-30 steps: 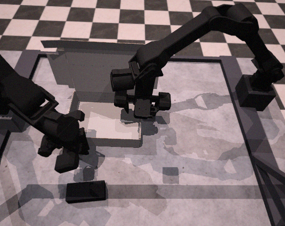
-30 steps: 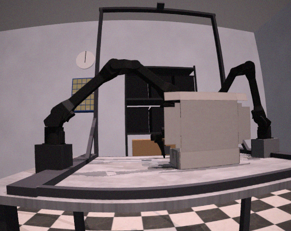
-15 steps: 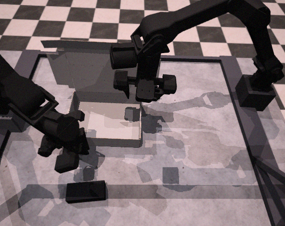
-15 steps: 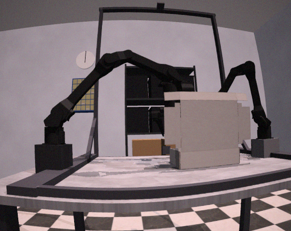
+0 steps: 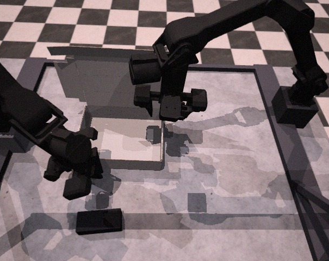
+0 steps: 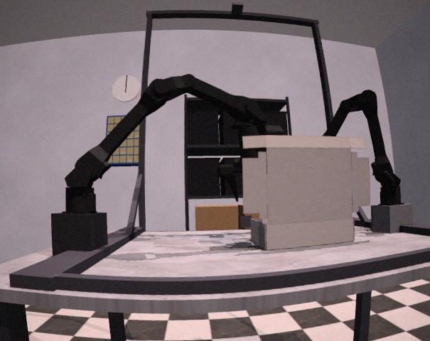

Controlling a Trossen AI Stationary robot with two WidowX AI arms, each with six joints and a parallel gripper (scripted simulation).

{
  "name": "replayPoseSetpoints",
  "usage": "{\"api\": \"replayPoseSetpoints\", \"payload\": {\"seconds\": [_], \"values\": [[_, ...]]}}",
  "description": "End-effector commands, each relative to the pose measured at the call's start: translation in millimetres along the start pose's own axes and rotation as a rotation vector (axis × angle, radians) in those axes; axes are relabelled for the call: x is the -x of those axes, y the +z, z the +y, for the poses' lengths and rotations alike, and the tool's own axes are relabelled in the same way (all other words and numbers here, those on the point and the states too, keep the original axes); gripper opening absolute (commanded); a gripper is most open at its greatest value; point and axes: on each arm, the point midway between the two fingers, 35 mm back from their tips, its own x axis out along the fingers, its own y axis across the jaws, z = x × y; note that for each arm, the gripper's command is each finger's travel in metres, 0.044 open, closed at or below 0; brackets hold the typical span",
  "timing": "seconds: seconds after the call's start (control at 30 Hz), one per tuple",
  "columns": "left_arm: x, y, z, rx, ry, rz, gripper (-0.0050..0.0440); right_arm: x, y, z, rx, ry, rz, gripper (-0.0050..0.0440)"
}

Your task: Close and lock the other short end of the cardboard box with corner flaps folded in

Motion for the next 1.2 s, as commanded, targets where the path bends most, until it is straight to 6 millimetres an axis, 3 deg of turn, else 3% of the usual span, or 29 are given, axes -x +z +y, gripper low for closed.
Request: {"api": "replayPoseSetpoints", "payload": {"seconds": [0.0,0.03,0.17,0.43,0.53,0.6,0.77,1.1,1.17], "values": [[3.9,-5.3,3.6,0.006,0.016,0.014,0.0062,17.7,31.0,15.4,0.016,-0.034,-0.015,0.044],[3.9,-5.3,3.6,0.006,0.016,0.014,0.0062,17.7,31.0,15.4,0.016,-0.034,-0.015,0.044],[3.9,-5.3,3.6,0.006,0.016,0.014,0.0062,21.9,66.7,46.0,0.016,-0.032,-0.019,0.044],[3.9,-5.3,3.6,0.006,0.016,0.014,0.0062,22.1,69.4,48.6,0.016,-0.032,-0.019,0.044],[15.7,-10.0,4.6,0.006,0.016,0.014,0.0062,22.1,69.4,48.6,0.016,-0.032,-0.019,0.0371],[15.7,-10.0,4.6,0.006,0.016,0.014,0.0062,22.1,69.4,48.6,0.016,-0.032,-0.019,0.0371],[57.0,-21.3,4.8,0.006,0.016,0.016,0.0062,22.3,69.9,48.9,0.016,-0.03,-0.024,0.0251],[57.2,-21.3,4.8,0.006,0.016,0.016,0.0062,22.3,69.9,48.9,0.016,-0.03,-0.024,0.0011],[57.2,-21.3,4.8,0.006,0.016,0.016,0.0062,22.3,69.9,48.9,0.016,-0.03,-0.024,0.0011]]}}
